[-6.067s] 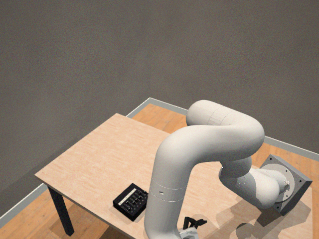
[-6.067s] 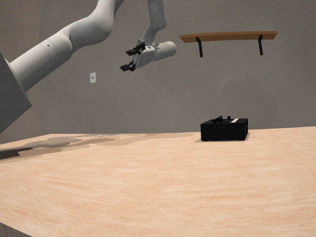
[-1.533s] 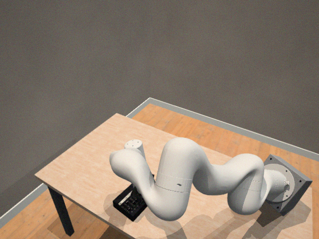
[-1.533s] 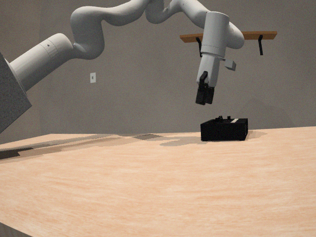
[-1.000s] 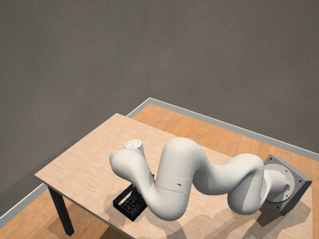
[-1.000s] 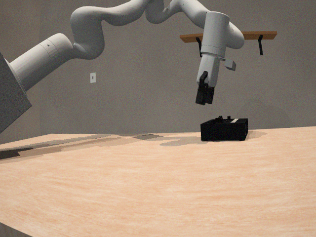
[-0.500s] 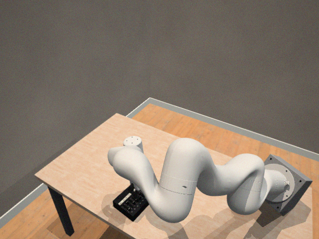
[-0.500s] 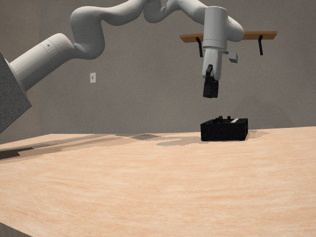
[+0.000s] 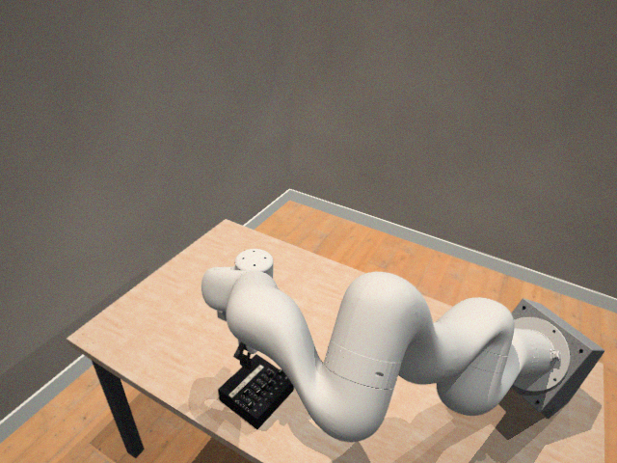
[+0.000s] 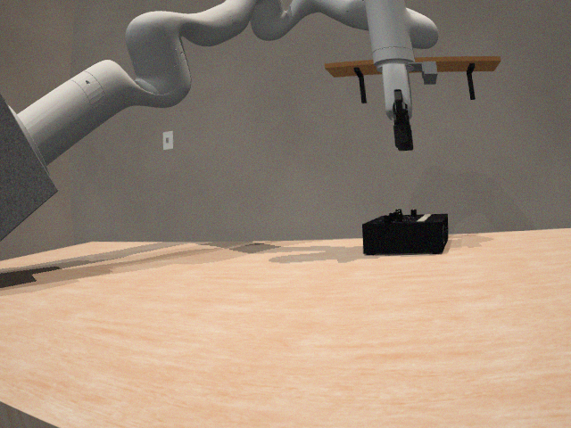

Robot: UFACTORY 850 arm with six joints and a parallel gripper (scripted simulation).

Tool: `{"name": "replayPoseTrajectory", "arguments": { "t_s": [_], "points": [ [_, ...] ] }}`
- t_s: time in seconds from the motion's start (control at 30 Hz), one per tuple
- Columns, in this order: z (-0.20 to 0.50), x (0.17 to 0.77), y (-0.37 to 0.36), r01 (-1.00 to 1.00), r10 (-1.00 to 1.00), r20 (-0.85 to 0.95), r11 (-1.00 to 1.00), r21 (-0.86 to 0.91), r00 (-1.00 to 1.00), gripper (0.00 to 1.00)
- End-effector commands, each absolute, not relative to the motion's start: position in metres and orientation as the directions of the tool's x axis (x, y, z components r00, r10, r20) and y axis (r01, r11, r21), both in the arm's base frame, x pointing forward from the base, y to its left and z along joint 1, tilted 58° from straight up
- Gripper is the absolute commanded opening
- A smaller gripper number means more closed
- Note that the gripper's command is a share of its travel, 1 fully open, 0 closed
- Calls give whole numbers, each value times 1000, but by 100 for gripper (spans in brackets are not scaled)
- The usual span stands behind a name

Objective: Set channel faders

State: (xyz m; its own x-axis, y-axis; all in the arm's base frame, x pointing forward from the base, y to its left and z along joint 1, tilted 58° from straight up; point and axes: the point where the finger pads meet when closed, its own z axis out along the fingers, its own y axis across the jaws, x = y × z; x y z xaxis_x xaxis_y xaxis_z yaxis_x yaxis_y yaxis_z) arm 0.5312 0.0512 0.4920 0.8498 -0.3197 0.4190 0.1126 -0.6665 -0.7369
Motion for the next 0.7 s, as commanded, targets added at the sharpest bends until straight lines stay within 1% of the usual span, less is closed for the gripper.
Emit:
{"name": "replayPoseTrajectory", "arguments": {
  "t_s": [0.0,0.07,0.13,0.23,0.3,0.37,0.4,0.47,0.67],
  "points": [
    [493,532,51,114,-321,422,-667,-736,848,100],
    [485,528,56,106,-314,402,-661,-743,860,100],
    [451,510,80,68,-284,318,-639,-766,905,100],
    [451,510,80,68,-284,318,-639,-766,905,100],
    [412,484,108,16,-241,209,-618,-786,948,100],
    [412,484,108,16,-241,209,-618,-786,948,100],
    [399,474,118,-2,-226,172,-612,-791,959,100],
    [393,469,122,-11,-218,154,-610,-793,964,100],
    [392,468,123,-13,-216,150,-609,-793,965,100]
  ]
}}
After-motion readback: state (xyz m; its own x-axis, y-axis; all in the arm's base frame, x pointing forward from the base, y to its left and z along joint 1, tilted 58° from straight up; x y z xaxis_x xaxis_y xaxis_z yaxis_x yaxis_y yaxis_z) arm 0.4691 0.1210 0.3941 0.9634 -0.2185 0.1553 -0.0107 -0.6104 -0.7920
